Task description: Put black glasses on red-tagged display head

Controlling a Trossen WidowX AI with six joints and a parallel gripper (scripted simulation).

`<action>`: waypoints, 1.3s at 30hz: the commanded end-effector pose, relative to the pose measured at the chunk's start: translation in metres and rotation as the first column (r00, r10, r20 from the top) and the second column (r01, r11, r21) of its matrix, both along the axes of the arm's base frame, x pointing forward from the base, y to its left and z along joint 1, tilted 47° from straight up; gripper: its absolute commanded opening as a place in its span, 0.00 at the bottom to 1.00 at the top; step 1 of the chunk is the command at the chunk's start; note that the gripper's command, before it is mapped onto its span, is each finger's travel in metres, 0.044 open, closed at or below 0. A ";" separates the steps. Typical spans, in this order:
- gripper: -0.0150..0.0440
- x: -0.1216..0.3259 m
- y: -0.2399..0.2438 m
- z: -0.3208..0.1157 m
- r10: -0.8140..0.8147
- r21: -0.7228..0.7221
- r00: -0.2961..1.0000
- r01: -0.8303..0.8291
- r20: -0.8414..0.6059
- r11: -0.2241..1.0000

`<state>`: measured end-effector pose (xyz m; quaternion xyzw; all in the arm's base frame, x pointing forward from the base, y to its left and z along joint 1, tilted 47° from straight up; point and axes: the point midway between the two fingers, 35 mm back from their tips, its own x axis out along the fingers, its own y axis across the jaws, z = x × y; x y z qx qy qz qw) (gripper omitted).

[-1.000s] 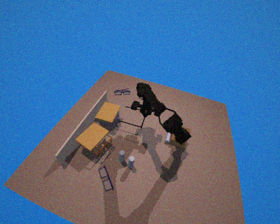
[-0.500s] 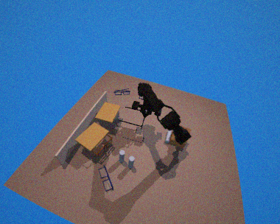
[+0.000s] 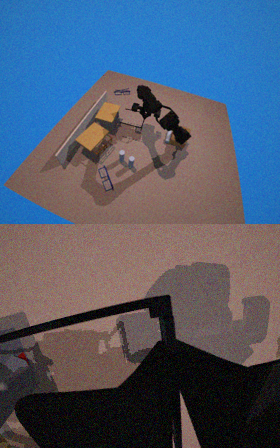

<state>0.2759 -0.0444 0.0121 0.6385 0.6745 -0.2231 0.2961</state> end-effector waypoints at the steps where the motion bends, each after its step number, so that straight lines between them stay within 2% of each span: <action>1: 0.25 -0.001 0.004 -0.004 -0.004 0.006 1.000 0.004 -0.004 1.000; 22: 0.25 0.000 0.019 -0.018 -0.004 0.007 1.000 0.004 -0.004 1.000; 39: 0.25 0.021 0.022 -0.016 -0.011 0.003 1.000 0.011 0.004 1.000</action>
